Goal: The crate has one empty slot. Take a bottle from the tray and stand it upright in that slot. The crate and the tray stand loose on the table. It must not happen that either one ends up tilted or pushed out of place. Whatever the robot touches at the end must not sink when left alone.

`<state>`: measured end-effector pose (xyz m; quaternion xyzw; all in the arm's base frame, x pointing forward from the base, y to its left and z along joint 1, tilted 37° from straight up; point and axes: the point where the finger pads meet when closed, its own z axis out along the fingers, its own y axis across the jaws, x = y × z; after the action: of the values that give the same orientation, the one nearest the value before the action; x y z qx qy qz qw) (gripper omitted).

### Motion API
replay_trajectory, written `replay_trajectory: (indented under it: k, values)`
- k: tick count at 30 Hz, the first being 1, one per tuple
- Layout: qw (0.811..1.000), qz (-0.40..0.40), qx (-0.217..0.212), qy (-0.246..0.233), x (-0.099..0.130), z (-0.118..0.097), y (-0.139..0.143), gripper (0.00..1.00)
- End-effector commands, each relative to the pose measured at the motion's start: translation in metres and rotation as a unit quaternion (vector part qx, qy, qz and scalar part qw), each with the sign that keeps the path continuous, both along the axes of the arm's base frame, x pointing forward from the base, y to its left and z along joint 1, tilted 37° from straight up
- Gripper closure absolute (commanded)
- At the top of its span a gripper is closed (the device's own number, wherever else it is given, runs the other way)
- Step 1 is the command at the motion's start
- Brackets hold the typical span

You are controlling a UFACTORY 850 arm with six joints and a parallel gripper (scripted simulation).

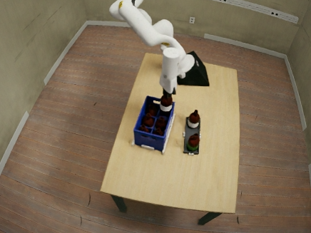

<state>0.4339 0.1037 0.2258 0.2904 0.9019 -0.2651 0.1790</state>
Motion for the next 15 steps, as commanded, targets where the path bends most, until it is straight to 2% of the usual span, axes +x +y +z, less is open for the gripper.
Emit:
replay_trajectory:
  k: [1,15]
  values:
    - [1.000,0.000,0.000,-0.001,0.0007,-0.0003,0.0000,1.00]
    - [1.000,0.000,0.000,-0.001,0.0022,-0.0076,-0.0054,1.00]
